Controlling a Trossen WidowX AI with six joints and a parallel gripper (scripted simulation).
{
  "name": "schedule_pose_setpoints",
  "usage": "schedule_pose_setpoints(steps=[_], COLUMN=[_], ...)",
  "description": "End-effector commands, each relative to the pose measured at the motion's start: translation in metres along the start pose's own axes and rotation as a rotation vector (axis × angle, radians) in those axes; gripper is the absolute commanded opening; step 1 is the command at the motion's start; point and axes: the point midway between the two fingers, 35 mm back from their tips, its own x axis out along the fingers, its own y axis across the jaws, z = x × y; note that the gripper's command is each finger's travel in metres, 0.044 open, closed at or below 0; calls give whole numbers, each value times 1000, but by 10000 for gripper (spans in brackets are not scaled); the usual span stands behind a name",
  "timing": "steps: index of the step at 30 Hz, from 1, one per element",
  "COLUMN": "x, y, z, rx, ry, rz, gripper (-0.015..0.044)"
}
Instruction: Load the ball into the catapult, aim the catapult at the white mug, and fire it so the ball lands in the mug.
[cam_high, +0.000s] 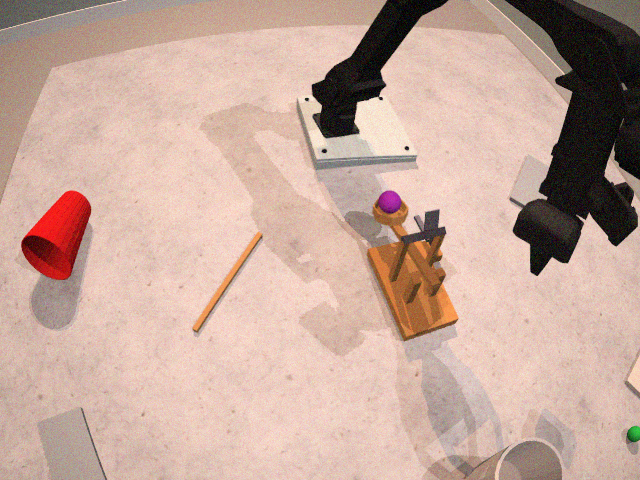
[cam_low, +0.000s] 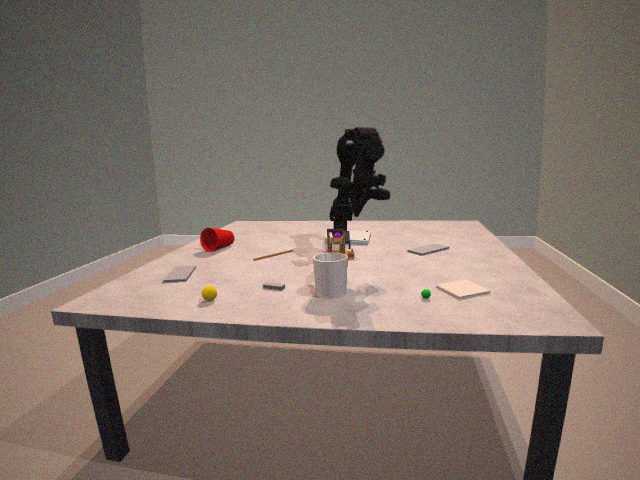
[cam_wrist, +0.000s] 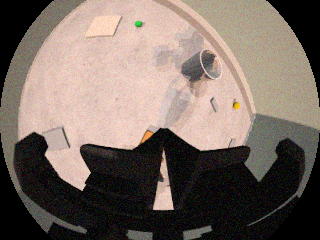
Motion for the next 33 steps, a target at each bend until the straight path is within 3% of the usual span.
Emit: schedule_pose_setpoints(steps=[1,33], x=[5,-5], y=[20,95], z=[-21,-163], rx=[-119,-1019], ry=[88,608], rz=[-4,-50], gripper=[0,0])
